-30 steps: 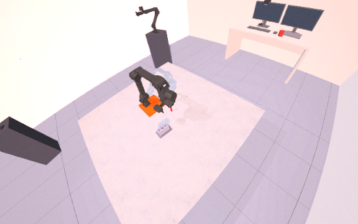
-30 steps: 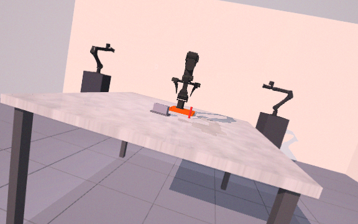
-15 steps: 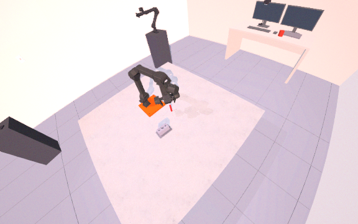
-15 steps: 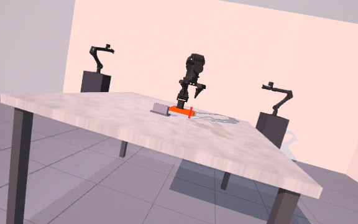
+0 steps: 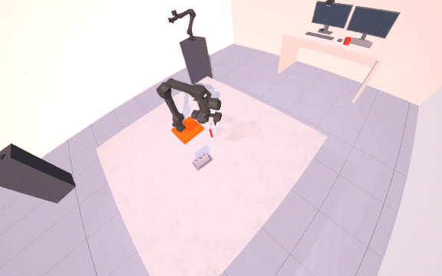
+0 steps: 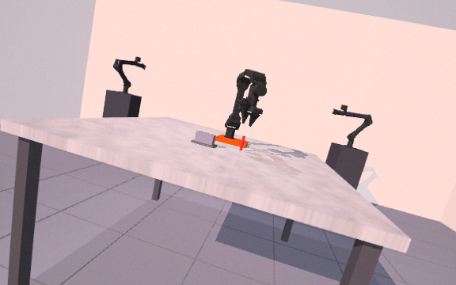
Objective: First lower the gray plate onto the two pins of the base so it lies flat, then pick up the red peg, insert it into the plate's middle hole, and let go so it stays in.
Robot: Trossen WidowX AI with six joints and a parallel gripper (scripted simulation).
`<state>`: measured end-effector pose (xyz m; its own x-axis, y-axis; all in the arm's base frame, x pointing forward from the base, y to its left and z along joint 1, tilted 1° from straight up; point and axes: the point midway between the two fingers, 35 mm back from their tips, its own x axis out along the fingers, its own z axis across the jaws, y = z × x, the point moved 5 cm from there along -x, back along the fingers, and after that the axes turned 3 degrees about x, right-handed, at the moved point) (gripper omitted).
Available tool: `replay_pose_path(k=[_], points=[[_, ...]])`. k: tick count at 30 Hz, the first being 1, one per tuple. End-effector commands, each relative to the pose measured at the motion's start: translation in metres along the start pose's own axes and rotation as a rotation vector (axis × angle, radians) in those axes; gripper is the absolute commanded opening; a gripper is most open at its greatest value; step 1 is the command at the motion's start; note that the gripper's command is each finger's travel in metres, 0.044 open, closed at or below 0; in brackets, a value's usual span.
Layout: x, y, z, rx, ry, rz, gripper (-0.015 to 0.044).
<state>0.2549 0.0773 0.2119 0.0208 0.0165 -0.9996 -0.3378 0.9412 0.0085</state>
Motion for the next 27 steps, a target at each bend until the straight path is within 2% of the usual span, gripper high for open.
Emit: replay_pose_path(k=[1, 7, 11, 27], points=[[0.001, 0.006, -0.003, 0.093, 0.000, 0.000, 0.0440], [0.003, 0.007, -0.005, 0.093, 0.000, 0.000, 0.0440], [0.028, 0.007, -0.005, 0.093, 0.000, 0.000, 0.0440], [0.052, 0.007, -0.004, 0.093, 0.000, 0.000, 0.0440]])
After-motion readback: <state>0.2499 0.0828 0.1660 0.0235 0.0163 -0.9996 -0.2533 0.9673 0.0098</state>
